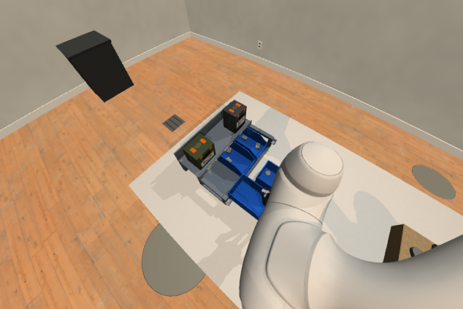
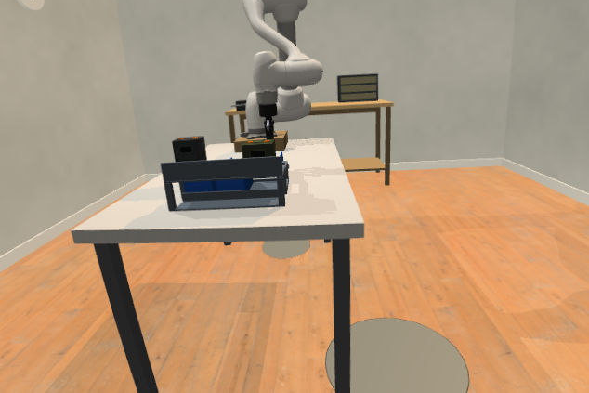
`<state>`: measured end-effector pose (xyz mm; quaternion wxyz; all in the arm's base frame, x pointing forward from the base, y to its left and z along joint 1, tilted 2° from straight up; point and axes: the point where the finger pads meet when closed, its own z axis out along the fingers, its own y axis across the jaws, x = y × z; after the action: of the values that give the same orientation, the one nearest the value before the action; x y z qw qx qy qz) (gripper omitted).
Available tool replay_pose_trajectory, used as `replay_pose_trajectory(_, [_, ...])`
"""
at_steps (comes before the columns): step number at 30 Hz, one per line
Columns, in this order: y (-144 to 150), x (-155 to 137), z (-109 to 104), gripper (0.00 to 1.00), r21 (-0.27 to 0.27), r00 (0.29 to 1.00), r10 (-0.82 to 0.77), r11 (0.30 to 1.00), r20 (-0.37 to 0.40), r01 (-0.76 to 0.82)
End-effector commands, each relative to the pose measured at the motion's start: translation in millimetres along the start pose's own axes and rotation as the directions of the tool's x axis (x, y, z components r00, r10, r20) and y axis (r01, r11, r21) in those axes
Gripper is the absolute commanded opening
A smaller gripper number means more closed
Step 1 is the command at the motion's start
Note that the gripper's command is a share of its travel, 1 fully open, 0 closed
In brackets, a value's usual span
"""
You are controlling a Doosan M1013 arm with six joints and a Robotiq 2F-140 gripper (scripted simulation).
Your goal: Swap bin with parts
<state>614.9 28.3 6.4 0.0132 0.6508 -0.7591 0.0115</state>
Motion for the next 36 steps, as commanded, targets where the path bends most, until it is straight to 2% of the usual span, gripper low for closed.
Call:
replay_pose_trajectory(1, [4.7,-0.1,-0.2,0.10,0.000,1.000,0.000,1.000,0.000,0.000])
replay_pose_trajectory(14, [19.5,-0.1,-0.2,0.10,0.000,1.000,0.000,1.000,0.000,0.000])
replay_pose_trajectory(36, [20.8,-0.1,-0.1,0.10,0.000,1.000,0.000,1.000,0.000,0.000])
